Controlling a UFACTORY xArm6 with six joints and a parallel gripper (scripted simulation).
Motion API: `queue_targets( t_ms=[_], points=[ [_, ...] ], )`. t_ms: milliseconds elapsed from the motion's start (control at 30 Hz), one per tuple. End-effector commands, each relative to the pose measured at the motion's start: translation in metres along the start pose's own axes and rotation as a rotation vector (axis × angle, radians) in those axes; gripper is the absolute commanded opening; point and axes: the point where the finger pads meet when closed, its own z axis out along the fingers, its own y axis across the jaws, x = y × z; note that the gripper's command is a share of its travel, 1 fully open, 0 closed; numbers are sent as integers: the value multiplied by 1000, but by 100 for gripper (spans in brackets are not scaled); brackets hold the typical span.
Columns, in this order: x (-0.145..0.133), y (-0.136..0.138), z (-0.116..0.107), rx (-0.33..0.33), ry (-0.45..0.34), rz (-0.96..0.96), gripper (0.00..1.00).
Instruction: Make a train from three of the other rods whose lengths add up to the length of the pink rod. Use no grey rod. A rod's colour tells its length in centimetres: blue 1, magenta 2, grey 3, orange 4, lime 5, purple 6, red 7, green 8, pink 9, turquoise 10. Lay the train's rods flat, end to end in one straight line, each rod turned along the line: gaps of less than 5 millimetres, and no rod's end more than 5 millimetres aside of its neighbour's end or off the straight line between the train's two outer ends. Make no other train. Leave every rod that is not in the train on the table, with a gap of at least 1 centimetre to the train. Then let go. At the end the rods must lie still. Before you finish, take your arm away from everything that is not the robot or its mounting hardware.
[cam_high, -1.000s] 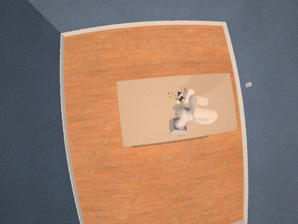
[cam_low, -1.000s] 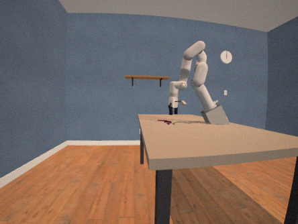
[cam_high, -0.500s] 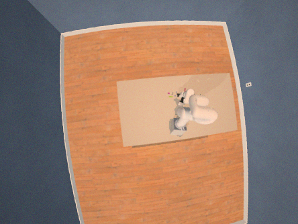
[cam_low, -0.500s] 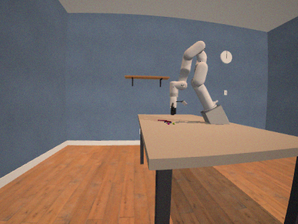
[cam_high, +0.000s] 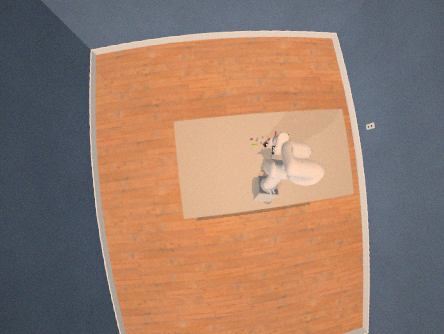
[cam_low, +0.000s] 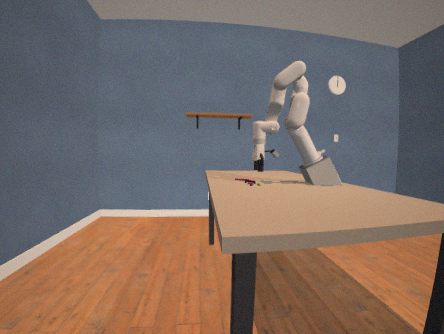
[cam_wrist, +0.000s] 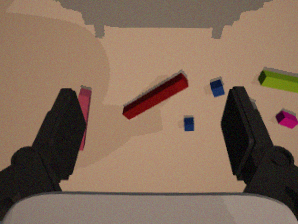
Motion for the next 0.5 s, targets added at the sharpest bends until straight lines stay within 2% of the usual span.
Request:
queue_targets(
  t_ms=[0,100,133,467],
  points=[
    [-1,0,-1,-31,-8,-164,100],
    [-1,0,-1,-30,-8,-195,100],
    [-1,0,-1,-30,-10,-275,100],
    [-1,-1,-1,-29,-14,-566,100]
  ],
)
